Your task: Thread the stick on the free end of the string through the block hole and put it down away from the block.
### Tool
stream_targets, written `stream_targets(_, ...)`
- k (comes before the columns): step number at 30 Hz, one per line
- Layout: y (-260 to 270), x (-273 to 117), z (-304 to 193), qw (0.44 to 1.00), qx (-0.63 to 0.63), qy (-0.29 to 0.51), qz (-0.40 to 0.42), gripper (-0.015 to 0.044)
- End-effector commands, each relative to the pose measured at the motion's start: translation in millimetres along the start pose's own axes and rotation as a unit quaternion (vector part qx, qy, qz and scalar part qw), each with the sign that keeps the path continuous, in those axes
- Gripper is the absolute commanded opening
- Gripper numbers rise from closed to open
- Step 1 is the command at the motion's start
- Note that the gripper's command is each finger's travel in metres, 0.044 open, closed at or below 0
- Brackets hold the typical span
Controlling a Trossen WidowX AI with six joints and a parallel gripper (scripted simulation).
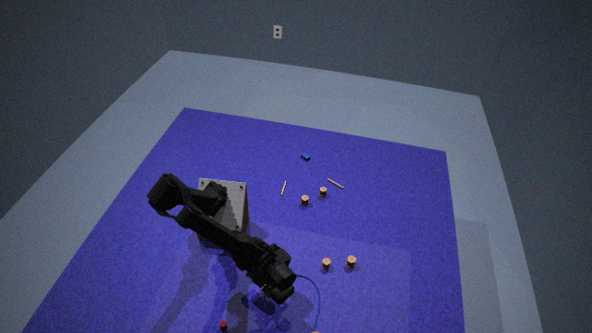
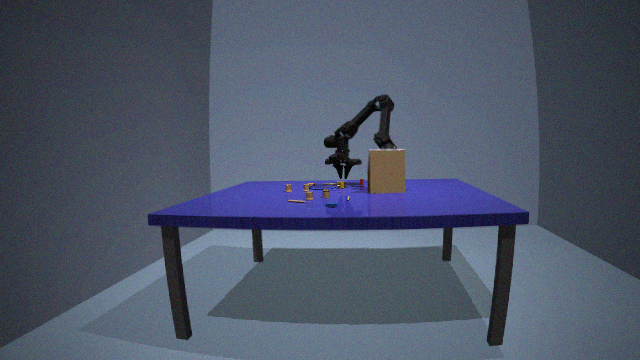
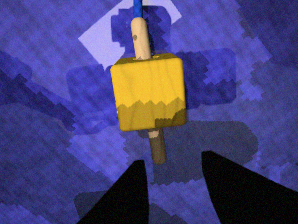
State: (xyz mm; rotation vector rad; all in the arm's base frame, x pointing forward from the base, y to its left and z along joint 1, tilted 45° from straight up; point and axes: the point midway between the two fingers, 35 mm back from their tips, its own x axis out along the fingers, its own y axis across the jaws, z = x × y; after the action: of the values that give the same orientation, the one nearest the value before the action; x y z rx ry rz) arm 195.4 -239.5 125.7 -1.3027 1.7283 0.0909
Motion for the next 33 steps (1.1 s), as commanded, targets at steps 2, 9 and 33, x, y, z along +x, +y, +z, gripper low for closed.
stream_targets(2, 3.7, 9.3, 1.4, 1.000, -0.004, -0.001, 0.005, 0.0125)
stream_targets(9, 4.7, 20.5, 0.6, 1.000, -0.005, -0.001, 0.004, 0.0125)
stream_targets(33, 5.3, 32.8, -1.9, 1.000, -0.003, 0.003, 0.002, 0.0000)
